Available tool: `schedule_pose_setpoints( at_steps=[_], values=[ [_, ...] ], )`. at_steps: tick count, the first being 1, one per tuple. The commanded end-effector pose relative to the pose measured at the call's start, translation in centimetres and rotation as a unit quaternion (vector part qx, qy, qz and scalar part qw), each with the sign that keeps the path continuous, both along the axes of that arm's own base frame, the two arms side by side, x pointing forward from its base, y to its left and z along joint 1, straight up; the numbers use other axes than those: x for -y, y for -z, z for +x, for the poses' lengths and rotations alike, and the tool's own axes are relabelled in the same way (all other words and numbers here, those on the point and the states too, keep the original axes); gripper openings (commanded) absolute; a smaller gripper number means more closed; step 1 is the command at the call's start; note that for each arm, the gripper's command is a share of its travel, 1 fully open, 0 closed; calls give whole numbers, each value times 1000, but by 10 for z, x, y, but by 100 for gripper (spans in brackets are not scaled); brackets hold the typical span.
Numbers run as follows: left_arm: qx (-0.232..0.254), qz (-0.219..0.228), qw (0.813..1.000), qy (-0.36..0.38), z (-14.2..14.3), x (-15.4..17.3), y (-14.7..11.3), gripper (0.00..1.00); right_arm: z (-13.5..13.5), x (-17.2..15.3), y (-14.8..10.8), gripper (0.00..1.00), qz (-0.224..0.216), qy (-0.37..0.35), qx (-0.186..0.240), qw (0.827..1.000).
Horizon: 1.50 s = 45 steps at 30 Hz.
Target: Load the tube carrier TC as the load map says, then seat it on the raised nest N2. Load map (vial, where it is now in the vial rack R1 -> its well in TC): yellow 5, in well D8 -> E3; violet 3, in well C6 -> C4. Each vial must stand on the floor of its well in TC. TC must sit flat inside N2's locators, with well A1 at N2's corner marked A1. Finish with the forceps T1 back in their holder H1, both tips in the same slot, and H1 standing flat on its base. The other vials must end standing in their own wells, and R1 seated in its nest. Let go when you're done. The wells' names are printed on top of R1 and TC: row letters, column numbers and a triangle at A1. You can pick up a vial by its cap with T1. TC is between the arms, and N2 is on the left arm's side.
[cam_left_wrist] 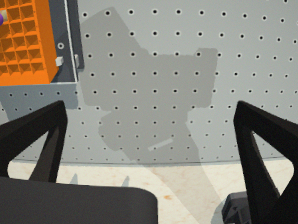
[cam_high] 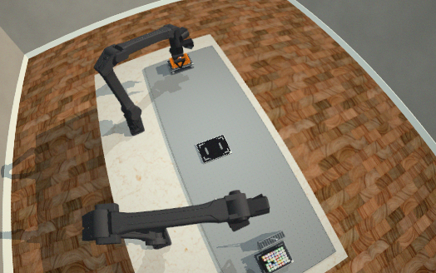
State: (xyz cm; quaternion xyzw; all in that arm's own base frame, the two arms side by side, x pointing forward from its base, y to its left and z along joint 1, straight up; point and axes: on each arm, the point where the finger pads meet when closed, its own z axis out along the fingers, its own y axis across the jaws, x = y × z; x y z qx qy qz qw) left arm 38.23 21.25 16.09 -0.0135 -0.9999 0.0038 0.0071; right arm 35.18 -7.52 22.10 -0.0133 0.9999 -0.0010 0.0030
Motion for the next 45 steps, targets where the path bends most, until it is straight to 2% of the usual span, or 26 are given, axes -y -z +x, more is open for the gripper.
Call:
schedule_pose_setpoints(
  at_steps=[1, 2, 5, 8, 10, 14, 16, 20, 22, 24, 26, 29, 35, 36, 45],
  values=[
    [13, 6, 1000, -6, 1, 8, -19, 100, 8, 2, -12, 24, -3, 7, 15, 1000],
    [39, 20, 999, -6, 17, 2, -43, 100, 8, 2, -12, 24, -3, 7, 15, 1000],
    [13, 6, 1000, -6, -3, 22, -25, 100, 8, 2, -12, 24, -3, 7, 15, 1000],
    [13, 6, 1000, -6, -6, 32, -30, 100, 8, 2, -12, 24, -3, 7, 15, 1000],
    [23, 11, 1000, -6, -1, 36, -42, 100, 8, 2, -12, 24, -3, 7, 15, 1000],
    [12, 6, 1000, -6, -11, 53, -39, 100, 8, 2, -12, 24, -3, 7, 15, 1000],
    [24, 10, 1000, -6, -6, 57, -52, 100, 8, 2, -12, 24, -3, 7, 15, 1000],
    [12, 6, 1000, -6, -15, 67, -46, 100, 8, 2, -12, 24, -3, 7, 15, 1000],
    [12, 5, 1000, -6, -17, 74, -49, 100, 8, 2, -12, 24, -3, 7, 15, 1000],
    [25, 10, 1000, -6, -11, 78, -63, 100, 8, 2, -12, 24, -3, 7, 15, 1000],
    [15, 6, 1000, -6, -19, 88, -58, 100, 8, 2, -12, 24, -3, 7, 15, 1000],
    [24, 9, 1000, -6, -17, 97, -70, 100, 8, 2, -12, 24, -3, 7, 15, 1000],
    [17, 6, 1000, -6, -24, 112, -71, 100, 8, 2, -12, 24, -3, 7, 15, 1000],
    [27, 9, 1000, -6, -20, 114, -81, 100, 8, 2, -12, 24, -3, 7, 15, 1000],
    [30, 8, 1000, -6, -25, 140, -95, 100, 8, 2, -12, 24, -3, 7, 15, 1000]
  ],
)
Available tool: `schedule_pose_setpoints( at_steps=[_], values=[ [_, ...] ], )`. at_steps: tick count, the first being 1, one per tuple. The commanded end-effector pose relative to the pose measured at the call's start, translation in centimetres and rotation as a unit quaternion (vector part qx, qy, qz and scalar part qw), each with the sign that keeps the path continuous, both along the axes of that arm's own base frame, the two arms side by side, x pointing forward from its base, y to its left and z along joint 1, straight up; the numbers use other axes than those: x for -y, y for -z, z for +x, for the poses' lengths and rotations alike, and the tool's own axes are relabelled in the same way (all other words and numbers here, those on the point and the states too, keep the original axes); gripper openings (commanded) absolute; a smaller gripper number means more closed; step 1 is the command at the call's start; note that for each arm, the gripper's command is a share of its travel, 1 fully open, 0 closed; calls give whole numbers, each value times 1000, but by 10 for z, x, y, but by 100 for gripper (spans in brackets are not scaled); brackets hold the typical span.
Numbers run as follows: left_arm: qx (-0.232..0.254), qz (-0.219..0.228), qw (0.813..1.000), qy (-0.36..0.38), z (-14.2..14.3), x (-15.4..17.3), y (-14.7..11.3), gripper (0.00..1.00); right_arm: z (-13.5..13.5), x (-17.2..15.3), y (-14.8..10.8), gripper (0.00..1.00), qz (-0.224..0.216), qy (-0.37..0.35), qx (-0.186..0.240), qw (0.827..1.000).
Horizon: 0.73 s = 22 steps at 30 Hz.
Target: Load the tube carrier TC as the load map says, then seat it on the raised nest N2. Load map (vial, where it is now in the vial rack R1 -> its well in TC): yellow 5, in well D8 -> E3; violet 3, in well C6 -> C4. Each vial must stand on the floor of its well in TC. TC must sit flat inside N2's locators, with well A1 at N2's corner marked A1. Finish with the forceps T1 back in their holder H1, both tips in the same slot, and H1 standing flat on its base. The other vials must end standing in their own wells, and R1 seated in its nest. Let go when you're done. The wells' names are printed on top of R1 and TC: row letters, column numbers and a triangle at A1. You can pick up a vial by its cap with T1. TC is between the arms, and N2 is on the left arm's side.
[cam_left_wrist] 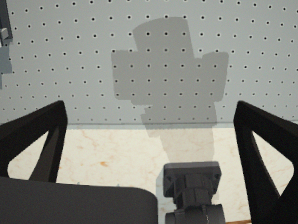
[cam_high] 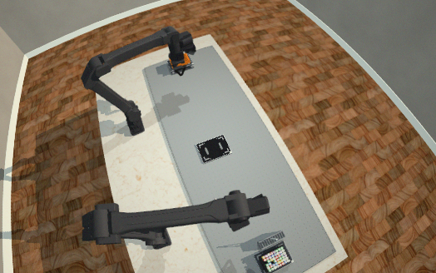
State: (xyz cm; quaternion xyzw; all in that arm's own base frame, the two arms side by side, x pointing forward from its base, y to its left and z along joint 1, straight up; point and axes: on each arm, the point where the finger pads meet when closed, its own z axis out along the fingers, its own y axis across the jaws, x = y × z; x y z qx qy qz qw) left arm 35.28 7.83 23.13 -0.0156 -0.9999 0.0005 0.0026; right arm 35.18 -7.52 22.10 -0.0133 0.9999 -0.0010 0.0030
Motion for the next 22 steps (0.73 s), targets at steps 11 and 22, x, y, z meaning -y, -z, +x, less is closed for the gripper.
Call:
schedule_pose_setpoints(
  at_steps=[11, 22],
  values=[
    [20, 4, 1000, -9, 7, 1, -17, 100, 8, 2, -12, 24, -3, 7, 15, 1000],
    [20, 4, 1000, -9, 7, 1, -17, 100, 8, 2, -12, 24, -3, 7, 15, 1000]
  ],
)
